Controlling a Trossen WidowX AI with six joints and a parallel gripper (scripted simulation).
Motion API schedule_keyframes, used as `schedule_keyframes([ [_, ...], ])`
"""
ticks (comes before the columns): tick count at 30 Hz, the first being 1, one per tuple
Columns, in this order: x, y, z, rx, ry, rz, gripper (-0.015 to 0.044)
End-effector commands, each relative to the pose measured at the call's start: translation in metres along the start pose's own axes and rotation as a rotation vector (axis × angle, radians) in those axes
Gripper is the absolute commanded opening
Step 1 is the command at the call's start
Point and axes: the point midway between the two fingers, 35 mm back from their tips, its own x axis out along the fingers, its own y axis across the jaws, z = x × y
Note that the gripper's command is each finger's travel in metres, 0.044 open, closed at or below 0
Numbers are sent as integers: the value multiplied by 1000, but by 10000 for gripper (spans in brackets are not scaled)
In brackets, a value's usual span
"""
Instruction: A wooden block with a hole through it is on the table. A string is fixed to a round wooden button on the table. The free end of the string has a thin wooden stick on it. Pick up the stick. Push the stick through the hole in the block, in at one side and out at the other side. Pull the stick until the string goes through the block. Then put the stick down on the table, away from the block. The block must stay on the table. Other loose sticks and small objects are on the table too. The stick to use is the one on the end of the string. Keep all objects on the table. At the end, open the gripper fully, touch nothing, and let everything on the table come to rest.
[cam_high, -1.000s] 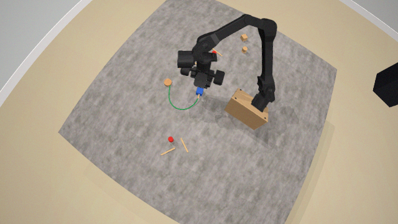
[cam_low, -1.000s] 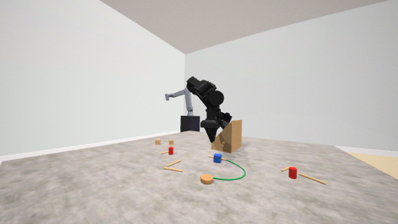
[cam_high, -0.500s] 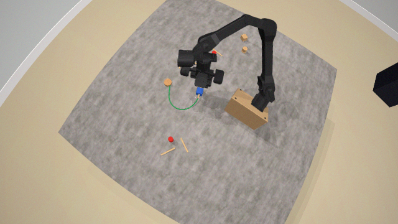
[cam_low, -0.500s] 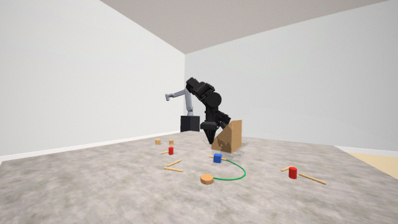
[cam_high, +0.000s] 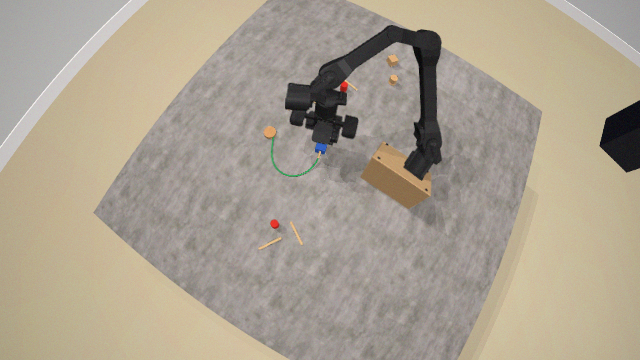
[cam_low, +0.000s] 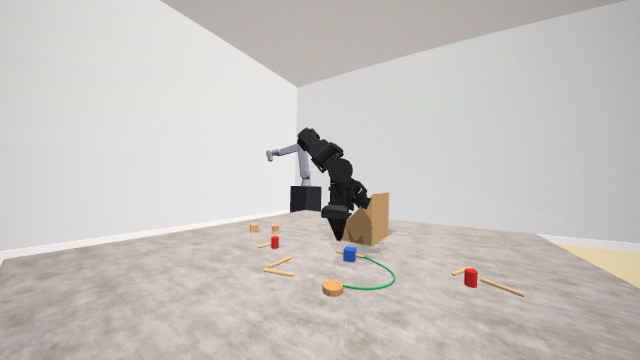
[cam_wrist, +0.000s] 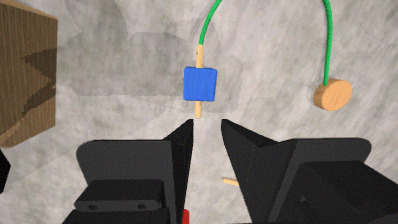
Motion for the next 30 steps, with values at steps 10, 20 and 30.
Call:
schedule_keyframes([
  [10, 23, 2, 0, -11, 8, 8, 122],
  [20, 39, 4, 0, -10, 10, 10, 122],
  [30, 46, 6, -1, -10, 12, 11, 122],
])
